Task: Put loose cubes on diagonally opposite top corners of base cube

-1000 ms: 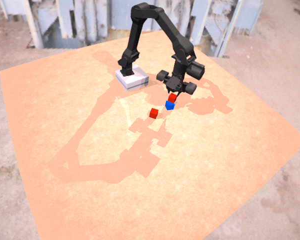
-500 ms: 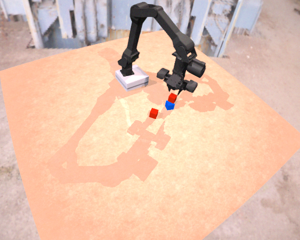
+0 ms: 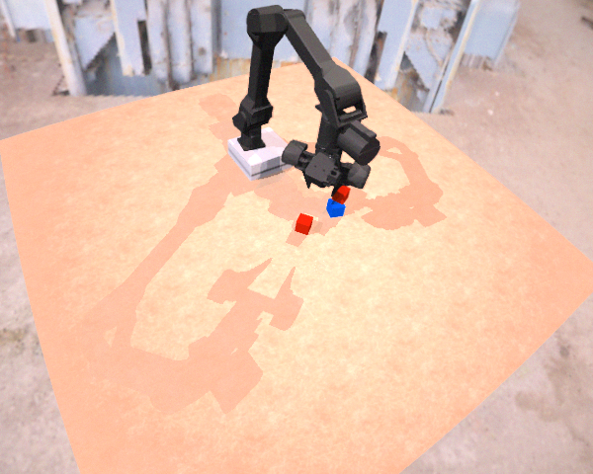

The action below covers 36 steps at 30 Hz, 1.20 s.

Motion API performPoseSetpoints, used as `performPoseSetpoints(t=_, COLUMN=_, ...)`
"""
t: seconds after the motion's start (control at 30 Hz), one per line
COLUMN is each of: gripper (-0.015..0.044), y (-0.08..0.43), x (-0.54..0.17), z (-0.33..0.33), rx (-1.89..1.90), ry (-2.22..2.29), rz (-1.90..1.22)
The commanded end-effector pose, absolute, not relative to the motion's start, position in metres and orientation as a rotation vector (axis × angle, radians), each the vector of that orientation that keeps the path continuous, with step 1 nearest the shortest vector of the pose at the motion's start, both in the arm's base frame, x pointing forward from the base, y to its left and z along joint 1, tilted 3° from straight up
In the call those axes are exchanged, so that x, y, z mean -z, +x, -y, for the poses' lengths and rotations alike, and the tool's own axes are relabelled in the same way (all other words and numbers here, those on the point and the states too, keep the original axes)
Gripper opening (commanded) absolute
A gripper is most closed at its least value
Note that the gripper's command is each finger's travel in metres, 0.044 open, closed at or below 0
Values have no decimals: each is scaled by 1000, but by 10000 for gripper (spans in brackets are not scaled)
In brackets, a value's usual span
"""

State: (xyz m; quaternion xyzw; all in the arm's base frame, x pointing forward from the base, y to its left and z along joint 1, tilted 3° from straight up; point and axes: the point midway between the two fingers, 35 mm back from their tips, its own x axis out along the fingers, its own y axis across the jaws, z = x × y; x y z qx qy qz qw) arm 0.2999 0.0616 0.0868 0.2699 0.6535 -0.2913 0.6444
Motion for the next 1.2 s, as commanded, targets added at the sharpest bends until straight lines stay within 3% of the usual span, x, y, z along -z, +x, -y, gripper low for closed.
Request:
performPoseSetpoints(t=0.0, gripper=265, y=305, x=-102, z=-31, rx=622, ry=571, rz=-1487)
performPoseSetpoints(t=0.2, gripper=265, y=305, x=-101, z=-30, rx=620, ry=569, rz=-1487)
performPoseSetpoints(t=0.47, gripper=265, y=305, x=-42, z=-28, rx=620, ry=569, rz=-1488)
performPoseSetpoints(t=1.17, gripper=265, y=304, x=-16, z=-27, rx=620, ry=569, rz=-1488)
